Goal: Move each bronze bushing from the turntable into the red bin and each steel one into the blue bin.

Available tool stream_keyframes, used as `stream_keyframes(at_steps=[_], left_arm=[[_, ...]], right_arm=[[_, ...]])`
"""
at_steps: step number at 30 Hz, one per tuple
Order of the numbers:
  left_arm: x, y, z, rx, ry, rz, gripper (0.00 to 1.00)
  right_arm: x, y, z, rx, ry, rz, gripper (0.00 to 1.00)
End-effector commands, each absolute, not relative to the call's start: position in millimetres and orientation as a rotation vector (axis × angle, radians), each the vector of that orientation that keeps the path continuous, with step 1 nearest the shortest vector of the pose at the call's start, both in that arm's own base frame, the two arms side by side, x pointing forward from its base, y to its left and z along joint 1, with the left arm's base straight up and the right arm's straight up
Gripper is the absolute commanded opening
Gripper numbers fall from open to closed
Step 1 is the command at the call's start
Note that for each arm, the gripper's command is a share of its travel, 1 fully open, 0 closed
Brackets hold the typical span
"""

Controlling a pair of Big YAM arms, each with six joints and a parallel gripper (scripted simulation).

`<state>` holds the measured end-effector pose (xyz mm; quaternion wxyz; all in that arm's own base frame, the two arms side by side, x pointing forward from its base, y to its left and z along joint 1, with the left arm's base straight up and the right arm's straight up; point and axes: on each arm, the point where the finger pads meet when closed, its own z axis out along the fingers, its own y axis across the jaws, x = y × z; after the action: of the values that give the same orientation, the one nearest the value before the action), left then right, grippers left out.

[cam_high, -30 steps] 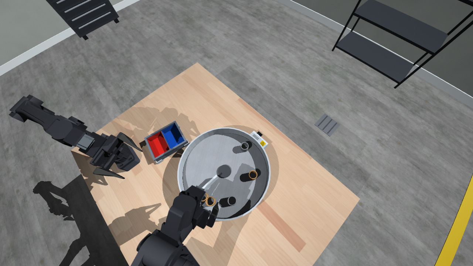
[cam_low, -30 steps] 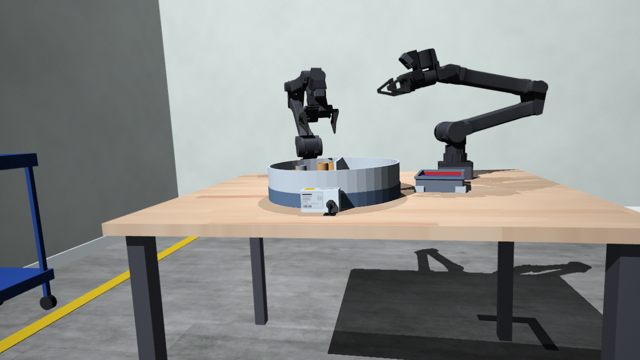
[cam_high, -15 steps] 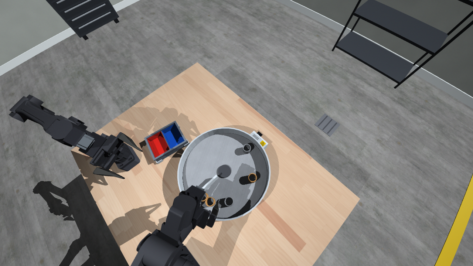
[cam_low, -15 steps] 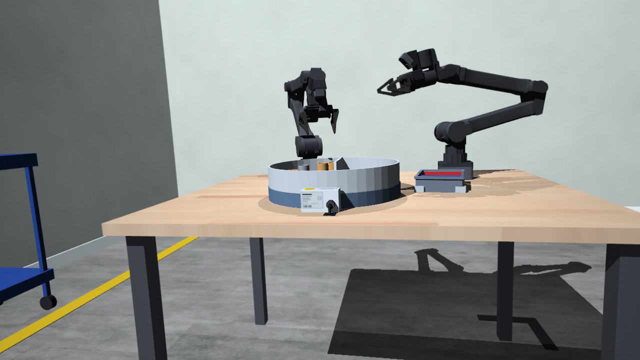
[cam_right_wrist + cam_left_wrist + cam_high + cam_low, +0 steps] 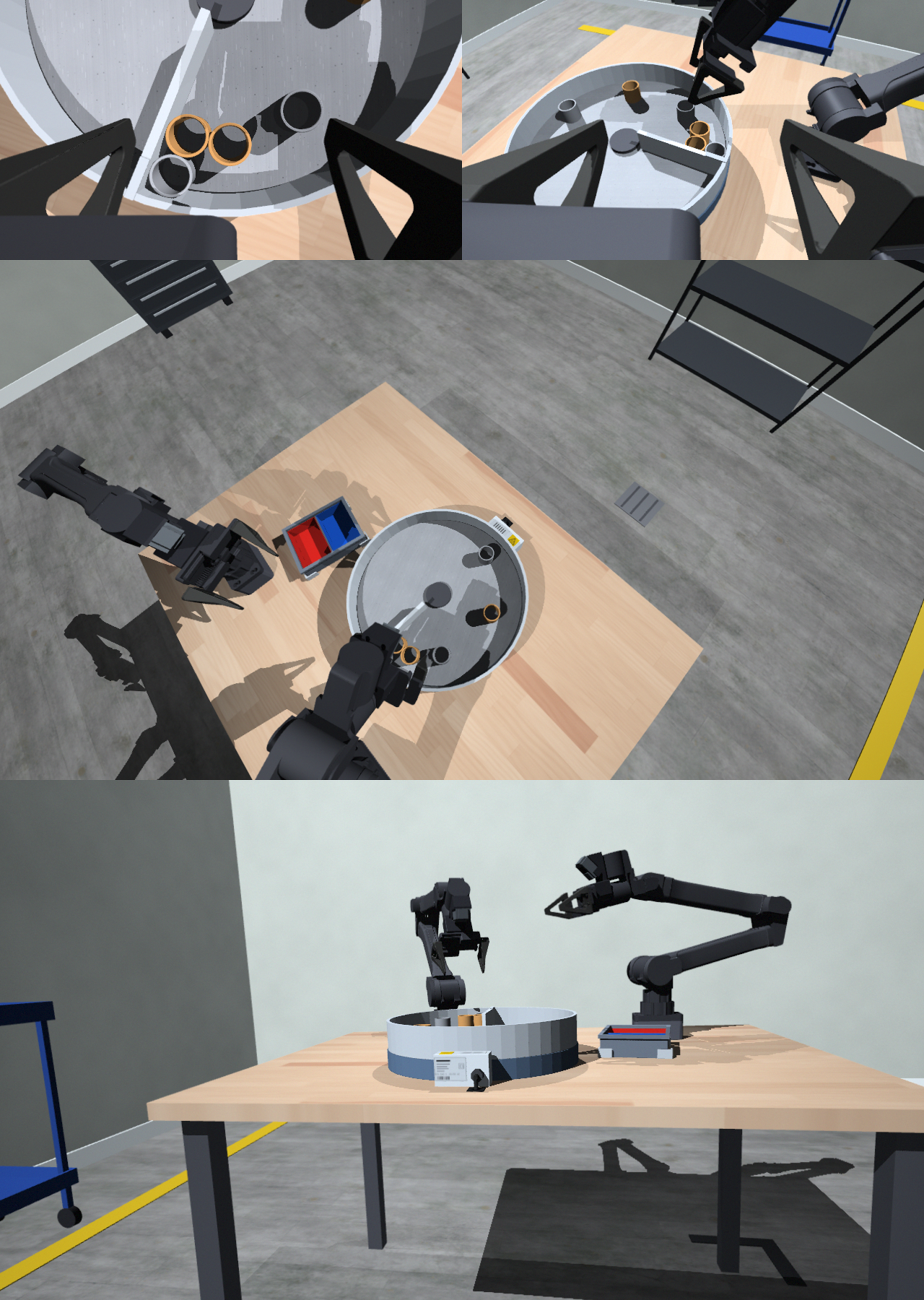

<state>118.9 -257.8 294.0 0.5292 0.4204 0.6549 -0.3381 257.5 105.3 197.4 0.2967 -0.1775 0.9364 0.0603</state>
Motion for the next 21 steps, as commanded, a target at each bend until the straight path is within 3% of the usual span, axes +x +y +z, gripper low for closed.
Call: stream_keyframes(at_steps=[1, 8, 14, 21], left_arm=[[120.2, -260.2, 328.6, 0.970, 1.516, -0.830, 1.00], [120.2, -260.2, 328.6, 0.970, 1.516, -0.830, 1.00], [123.4, -263.6, 327.6, 0.960, 1.521, -0.830, 1.00], [131.3, -268.5, 321.8, 0.943, 1.533, -0.818, 1.00]], right_arm=[[263.6, 108.2, 213.5, -0.484, 2.453, 0.163, 1.00], [263.6, 108.2, 213.5, -0.484, 2.453, 0.163, 1.00], [272.3, 102.5, 220.1, -0.704, 2.425, 0.092, 0.32], [282.8, 94.2, 207.2, -1.020, 2.429, 0.072, 0.29]])
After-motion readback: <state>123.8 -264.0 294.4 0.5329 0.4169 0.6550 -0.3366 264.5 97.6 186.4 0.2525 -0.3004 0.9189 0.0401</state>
